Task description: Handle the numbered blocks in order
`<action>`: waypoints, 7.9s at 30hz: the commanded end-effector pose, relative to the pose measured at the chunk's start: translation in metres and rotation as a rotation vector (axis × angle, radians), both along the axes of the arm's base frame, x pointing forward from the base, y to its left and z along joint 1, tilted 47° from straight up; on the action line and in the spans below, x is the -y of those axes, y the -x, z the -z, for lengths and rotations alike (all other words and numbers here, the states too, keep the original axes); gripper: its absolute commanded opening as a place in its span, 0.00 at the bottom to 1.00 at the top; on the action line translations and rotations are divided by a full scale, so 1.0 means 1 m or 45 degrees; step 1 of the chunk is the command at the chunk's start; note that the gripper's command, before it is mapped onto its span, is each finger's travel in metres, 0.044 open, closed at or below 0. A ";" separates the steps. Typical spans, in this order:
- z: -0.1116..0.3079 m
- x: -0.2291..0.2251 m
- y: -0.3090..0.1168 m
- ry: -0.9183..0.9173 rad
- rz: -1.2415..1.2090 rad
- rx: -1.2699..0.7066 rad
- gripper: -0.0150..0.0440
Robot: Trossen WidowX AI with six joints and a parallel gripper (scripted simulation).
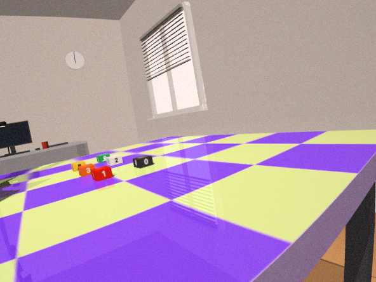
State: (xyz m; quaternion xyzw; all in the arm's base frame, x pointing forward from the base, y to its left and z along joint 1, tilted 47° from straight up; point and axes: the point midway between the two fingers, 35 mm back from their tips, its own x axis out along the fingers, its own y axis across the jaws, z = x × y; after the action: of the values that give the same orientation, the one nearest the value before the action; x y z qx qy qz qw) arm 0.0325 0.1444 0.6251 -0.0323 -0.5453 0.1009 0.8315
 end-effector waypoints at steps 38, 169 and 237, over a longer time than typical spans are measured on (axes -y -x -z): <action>0.329 -0.155 -0.352 1.730 0.321 -0.704 0.93; 0.526 0.127 -0.241 -0.249 -1.044 -3.351 0.93; 0.594 0.196 -0.314 -0.245 -1.028 -3.348 0.93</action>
State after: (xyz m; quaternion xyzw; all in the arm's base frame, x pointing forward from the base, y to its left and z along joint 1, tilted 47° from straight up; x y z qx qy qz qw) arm 0.3412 -0.0272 0.0525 0.3015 0.6571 0.2562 0.6416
